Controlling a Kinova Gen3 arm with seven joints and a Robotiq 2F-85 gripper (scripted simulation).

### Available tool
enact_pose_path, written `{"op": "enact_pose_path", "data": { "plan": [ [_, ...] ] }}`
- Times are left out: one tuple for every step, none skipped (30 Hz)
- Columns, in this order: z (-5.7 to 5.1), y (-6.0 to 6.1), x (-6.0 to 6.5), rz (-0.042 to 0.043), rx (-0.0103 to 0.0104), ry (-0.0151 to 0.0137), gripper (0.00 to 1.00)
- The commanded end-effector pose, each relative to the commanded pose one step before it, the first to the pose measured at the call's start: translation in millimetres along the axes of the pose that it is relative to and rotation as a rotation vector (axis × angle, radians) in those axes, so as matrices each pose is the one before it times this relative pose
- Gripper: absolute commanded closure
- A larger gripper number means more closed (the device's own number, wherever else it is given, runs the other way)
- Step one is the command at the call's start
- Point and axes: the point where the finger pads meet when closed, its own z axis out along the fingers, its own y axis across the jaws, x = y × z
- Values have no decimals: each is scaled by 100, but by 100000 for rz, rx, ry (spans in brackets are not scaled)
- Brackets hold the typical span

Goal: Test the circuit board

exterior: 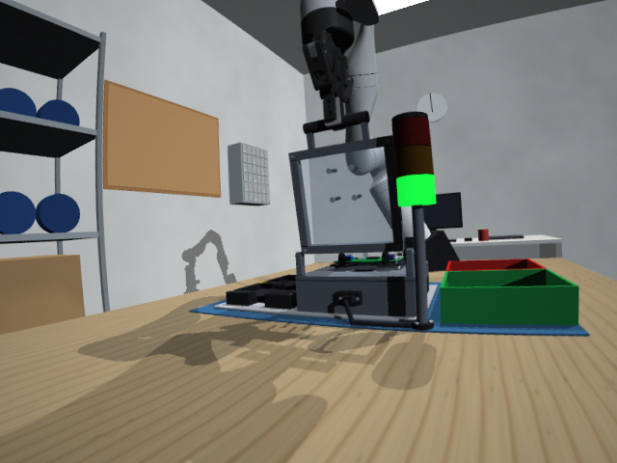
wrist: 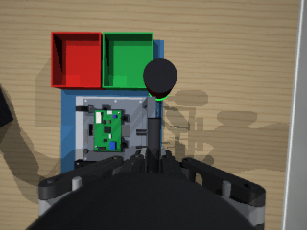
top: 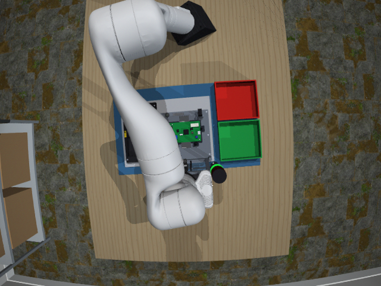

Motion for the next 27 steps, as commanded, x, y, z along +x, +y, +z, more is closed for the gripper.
{"op": "enact_pose_path", "data": {
  "plan": [
    [631,352,4,84,-481,-814,100],
    [0,0,0,0,0,0,100],
    [0,0,0,0,0,0,100],
    [0,0,0,0,0,0,100],
    [0,0,0,0,0,0,100],
    [0,0,0,0,0,0,100],
    [0,0,0,0,0,0,100],
    [0,0,0,0,0,0,50],
    [0,0,0,0,0,0,50],
    [0,0,0,0,0,0,50],
    [0,0,0,0,0,0,50],
    [0,0,0,0,0,0,50],
    [0,0,0,0,0,0,50],
    [0,0,0,0,0,0,50],
    [0,0,0,0,0,0,50],
    [0,0,0,0,0,0,50],
    [0,0,0,0,0,0,50],
    [0,0,0,0,0,0,50],
    [0,0,0,0,0,0,50],
    [0,0,0,0,0,0,50],
    [0,0,0,0,0,0,50],
    [0,0,0,0,0,0,50],
    [0,0,0,0,0,0,50],
    [0,0,0,0,0,0,50],
    [0,0,0,0,0,0,50],
    [0,0,0,0,0,0,50],
    [0,0,0,0,0,0,50]
  ]
}}
